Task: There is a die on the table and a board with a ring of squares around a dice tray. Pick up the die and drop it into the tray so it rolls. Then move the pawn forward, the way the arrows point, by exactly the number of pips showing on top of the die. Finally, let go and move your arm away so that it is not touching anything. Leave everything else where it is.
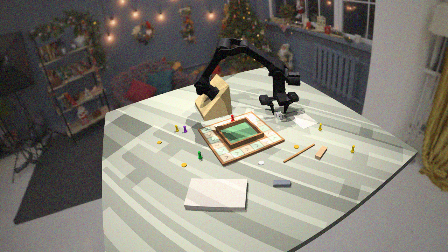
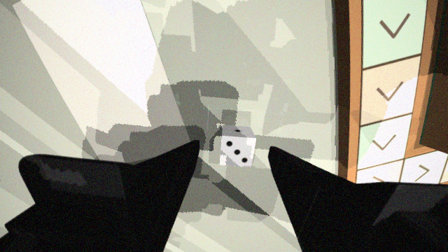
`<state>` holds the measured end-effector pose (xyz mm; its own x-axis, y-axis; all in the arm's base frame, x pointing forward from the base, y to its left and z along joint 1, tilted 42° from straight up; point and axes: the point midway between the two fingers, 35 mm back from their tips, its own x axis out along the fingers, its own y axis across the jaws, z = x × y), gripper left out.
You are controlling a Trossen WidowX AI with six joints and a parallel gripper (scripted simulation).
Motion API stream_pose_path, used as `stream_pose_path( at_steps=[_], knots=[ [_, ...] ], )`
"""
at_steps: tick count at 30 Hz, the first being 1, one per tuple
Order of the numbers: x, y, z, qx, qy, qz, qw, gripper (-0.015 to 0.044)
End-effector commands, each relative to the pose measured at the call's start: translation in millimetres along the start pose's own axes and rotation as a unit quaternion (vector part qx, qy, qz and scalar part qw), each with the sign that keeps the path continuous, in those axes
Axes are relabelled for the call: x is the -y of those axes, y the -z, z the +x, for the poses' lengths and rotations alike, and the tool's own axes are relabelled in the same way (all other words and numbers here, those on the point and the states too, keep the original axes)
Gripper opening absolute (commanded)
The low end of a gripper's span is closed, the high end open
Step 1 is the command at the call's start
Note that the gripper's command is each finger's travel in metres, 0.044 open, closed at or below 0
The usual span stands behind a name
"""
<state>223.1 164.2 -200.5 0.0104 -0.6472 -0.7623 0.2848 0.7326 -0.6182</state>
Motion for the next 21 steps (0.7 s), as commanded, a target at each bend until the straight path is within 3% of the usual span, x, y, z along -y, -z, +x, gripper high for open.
stream_pose_path(
  at_steps=[1,5,11,18,21],
  knots=[
    [1.6,0.3,7.2,0.001,0.002,-0.003,1.000,0.0275],
    [1.8,0.2,11.1,0.001,0.002,-0.003,1.000,0.0275],
    [1.8,0.2,11.1,0.001,0.002,-0.003,1.000,0.0118],
    [1.8,0.2,11.1,0.001,0.002,-0.003,1.000,0.0071],
    [-0.7,0.3,7.8,0.002,-0.006,-0.001,1.000,0.0000]
  ],
)
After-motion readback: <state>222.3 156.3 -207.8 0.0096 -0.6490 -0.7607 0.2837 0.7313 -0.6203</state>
